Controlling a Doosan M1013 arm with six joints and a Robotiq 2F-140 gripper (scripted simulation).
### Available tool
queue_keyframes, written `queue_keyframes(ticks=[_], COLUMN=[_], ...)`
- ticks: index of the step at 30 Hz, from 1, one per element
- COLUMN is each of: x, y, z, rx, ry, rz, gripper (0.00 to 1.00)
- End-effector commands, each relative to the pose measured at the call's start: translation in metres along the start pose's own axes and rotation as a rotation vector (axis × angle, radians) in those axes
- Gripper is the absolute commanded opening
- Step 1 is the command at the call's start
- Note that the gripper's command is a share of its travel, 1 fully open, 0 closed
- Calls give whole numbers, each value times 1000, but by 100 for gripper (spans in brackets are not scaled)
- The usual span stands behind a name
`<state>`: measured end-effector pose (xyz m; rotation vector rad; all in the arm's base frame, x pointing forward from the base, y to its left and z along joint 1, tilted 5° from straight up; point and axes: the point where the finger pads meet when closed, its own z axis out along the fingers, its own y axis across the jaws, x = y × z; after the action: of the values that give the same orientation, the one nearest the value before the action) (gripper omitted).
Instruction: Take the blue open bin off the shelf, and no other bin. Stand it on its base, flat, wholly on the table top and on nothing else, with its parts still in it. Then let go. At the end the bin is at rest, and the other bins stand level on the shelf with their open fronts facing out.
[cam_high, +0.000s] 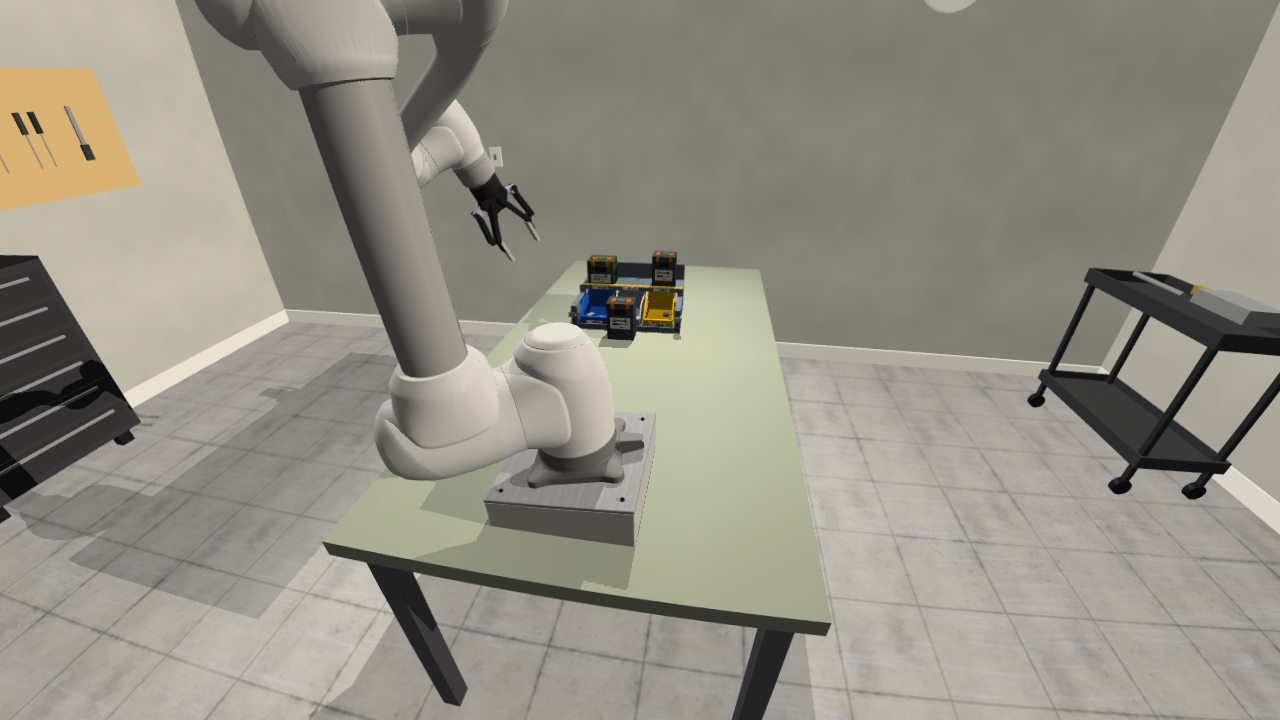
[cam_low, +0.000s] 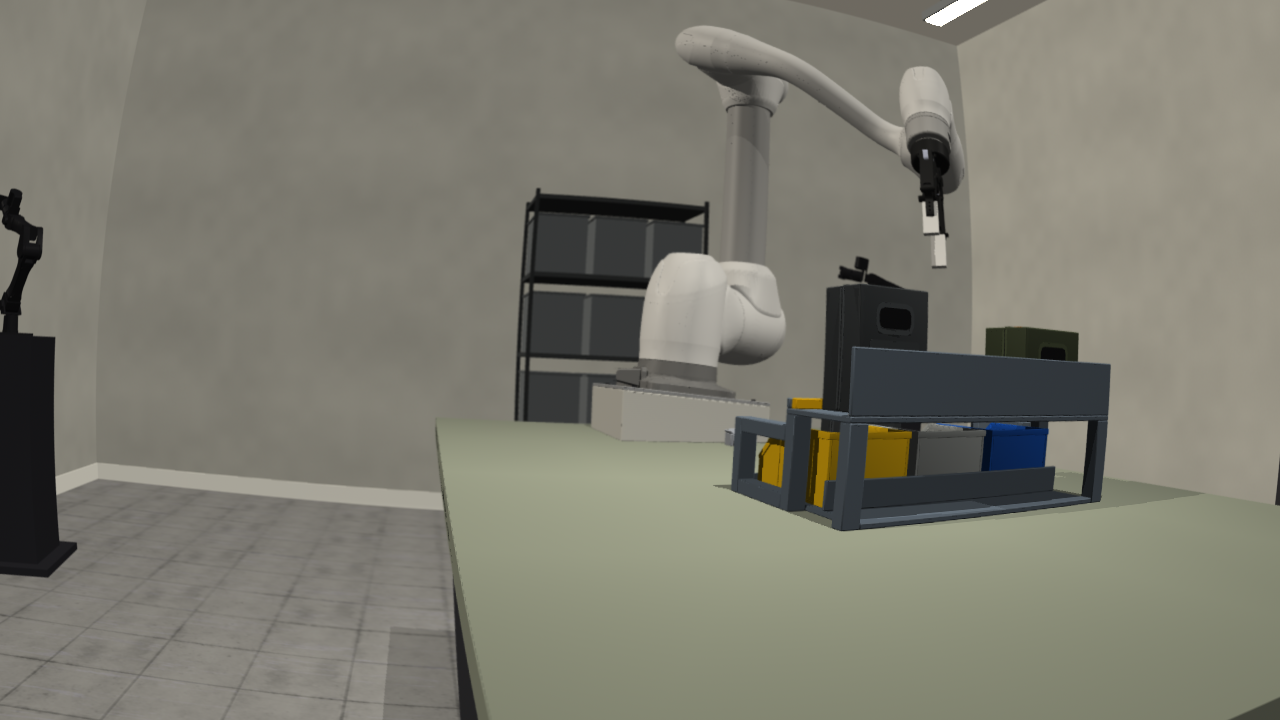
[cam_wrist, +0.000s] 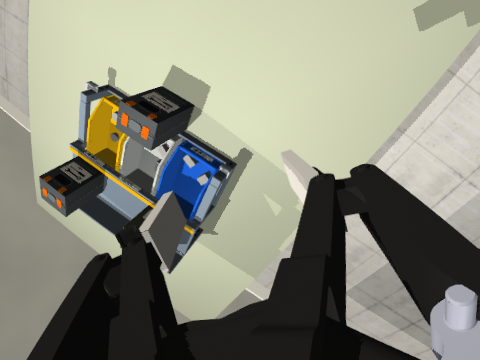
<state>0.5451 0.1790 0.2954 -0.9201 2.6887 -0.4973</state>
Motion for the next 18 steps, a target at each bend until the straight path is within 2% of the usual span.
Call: queue_keyframes(ticks=[1, 8, 13, 18], x=[2, 2, 15, 15], y=[-6, -6, -44, -44], z=[4, 4, 33, 33], rx=[-10, -10, -86, -86], ry=[-2, -2, -17, -17], rz=[36, 36, 283, 283], gripper=[57, 57, 57, 57])
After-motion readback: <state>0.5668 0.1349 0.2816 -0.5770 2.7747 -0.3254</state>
